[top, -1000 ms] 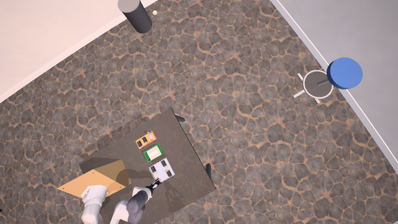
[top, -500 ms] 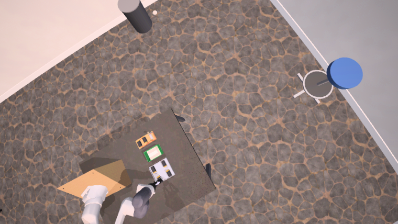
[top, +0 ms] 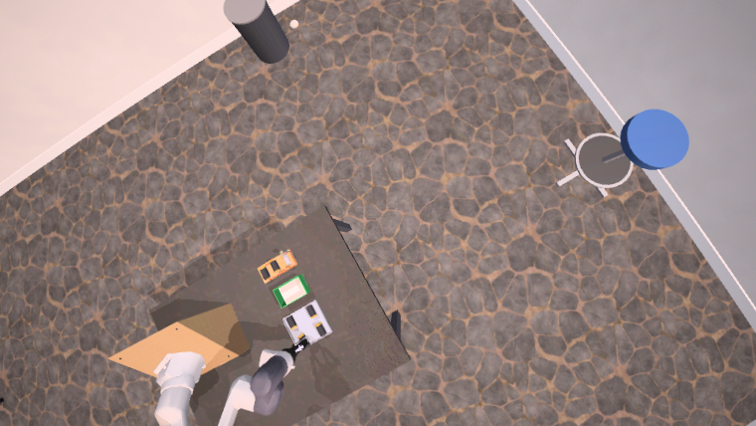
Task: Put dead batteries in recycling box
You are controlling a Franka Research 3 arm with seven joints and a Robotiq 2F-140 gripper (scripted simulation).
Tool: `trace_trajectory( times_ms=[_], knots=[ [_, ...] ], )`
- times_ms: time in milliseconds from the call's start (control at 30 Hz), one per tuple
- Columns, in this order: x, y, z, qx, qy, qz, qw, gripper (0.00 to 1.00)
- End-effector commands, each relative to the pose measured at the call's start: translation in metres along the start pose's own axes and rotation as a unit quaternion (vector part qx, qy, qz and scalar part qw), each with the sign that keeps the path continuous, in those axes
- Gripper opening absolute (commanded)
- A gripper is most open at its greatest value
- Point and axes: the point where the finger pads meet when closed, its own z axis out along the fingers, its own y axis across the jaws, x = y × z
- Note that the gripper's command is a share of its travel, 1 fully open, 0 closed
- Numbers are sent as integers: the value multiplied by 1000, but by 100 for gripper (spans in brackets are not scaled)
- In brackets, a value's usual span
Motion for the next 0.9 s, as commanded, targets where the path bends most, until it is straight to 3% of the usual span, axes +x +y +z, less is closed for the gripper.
trace_trajectory(
  times_ms=[0,867],
  knots=[
    [0,3,-1,-4,0,2,1000,16],
    [0,3,-1,-4,0,19,1000,16]
  ],
)
